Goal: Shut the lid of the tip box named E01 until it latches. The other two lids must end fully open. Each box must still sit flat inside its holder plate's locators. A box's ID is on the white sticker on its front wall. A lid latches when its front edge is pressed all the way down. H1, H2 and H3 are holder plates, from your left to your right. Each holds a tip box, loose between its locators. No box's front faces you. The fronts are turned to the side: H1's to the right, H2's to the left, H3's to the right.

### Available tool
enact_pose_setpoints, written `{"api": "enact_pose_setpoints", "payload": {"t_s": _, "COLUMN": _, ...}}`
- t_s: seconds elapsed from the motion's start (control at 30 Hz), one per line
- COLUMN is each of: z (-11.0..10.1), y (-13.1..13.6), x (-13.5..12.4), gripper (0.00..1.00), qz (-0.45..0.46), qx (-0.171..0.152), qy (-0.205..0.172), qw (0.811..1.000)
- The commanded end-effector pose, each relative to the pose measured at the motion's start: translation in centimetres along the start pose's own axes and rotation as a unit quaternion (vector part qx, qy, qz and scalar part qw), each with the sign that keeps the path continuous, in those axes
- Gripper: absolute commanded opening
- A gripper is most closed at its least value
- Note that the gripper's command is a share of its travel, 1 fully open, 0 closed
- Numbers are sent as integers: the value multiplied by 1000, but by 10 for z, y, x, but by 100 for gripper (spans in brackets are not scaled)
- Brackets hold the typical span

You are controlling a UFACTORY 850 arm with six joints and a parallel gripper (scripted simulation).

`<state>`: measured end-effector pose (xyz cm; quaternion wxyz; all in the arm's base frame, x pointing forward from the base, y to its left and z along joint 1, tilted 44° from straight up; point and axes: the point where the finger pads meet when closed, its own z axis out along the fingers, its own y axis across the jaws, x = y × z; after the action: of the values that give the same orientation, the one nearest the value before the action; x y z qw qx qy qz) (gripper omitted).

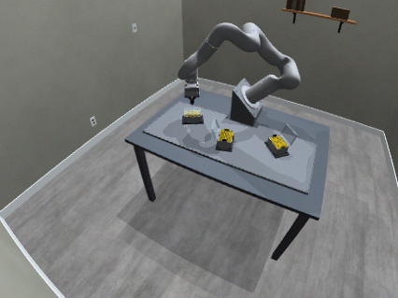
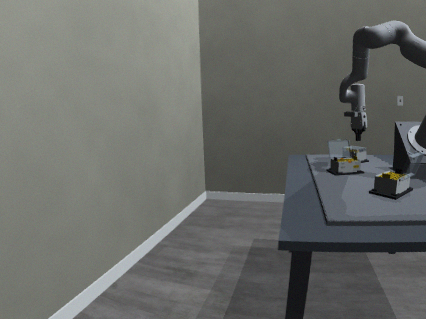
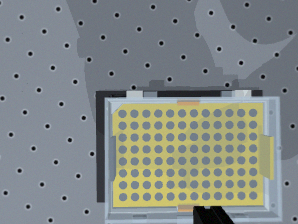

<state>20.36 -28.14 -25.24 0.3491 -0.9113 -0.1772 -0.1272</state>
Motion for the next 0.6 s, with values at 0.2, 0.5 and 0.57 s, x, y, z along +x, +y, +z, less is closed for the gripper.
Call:
{"api": "enact_pose_setpoints", "payload": {"t_s": 0.2, "z": 9, "y": 1, "x": 0, "gripper": 0, "qz": 0, "qx": -1, "qy": 0, "qw": 1000}}
{"api": "enact_pose_setpoints", "payload": {"t_s": 0.5, "z": 24, "y": 1, "x": 0, "gripper": 0, "qz": 0, "qx": -1, "qy": 0, "qw": 1000}}
{"api": "enact_pose_setpoints", "payload": {"t_s": 0.57, "z": 27, "y": 1, "x": 0, "gripper": 0, "qz": 0, "qx": -1, "qy": 0, "qw": 1000}}
